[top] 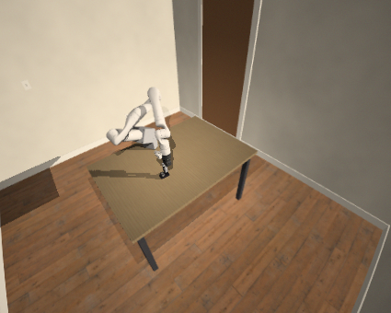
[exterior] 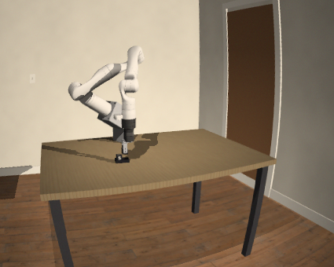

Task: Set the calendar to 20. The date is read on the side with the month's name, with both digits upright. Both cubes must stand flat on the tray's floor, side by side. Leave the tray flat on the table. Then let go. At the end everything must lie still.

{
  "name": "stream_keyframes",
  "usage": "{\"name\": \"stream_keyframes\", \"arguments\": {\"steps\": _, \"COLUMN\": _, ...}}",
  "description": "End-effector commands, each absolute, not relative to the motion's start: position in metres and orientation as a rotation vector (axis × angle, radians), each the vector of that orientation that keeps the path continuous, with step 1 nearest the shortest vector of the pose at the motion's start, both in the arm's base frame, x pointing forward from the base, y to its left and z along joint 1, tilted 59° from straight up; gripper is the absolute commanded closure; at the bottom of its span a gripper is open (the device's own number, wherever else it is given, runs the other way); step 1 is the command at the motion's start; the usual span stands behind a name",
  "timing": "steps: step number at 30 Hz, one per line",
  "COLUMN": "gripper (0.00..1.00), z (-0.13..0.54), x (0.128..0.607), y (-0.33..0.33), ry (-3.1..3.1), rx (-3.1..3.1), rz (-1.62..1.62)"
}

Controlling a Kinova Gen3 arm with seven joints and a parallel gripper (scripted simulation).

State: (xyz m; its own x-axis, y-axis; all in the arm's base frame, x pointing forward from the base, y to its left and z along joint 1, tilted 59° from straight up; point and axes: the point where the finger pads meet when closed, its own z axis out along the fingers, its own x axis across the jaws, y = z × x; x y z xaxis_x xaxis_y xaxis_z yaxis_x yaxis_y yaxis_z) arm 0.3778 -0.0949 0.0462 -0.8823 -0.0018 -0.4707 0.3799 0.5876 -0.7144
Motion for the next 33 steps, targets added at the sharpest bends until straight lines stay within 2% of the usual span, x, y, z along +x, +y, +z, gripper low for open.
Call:
{"name": "stream_keyframes", "arguments": {"steps": 1, "gripper": 0.43, "z": 0.046, "x": 0.378, "y": -0.094, "ry": 2.395, "rx": 0.302, "rz": -1.219}}
{"name": "stream_keyframes", "arguments": {"steps": 33, "gripper": 0.43, "z": 0.038, "x": 0.383, "y": -0.108, "ry": 2.395, "rx": 0.302, "rz": -1.219}}
